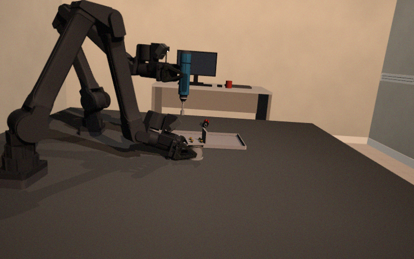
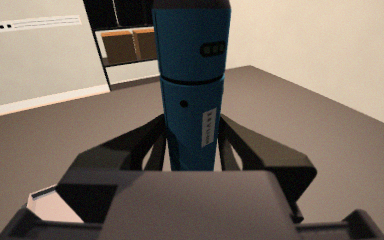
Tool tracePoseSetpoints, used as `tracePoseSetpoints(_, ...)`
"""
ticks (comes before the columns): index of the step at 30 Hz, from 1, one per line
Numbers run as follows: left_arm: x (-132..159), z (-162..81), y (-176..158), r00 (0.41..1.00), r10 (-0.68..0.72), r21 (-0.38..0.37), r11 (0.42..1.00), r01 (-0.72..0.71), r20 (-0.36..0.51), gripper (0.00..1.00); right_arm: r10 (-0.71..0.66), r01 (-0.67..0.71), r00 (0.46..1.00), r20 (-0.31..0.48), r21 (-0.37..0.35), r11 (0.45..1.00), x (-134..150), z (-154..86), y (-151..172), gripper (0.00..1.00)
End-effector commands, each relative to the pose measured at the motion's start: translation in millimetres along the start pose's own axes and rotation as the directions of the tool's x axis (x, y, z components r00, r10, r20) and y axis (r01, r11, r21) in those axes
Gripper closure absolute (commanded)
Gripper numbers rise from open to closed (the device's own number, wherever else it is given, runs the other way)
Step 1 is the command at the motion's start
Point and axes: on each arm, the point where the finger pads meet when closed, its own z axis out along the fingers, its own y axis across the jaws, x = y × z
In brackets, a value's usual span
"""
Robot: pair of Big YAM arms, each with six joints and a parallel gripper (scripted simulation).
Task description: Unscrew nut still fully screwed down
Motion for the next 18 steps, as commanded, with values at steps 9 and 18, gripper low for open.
tracePoseSetpoints(9, -68.1, 12.3, 4.9, 0.988, -0.011, -0.007, 1.0, 0.012, 0.154, 0.58, 0.018, -0.017, 1.0, 0.019, -0.004, 1.0, -9.7, 3.4, 4.0, 0.41)
tracePoseSetpoints(18, -71.2, 11.3, 5.0, 0.987, -0.011, -0.007, 1.0, 0.012, 0.158, 0.58, 0.018, -0.017, 1.0, 0.019, -0.004, 1.0, -9.7, 3.4, 4.0, 0.41)
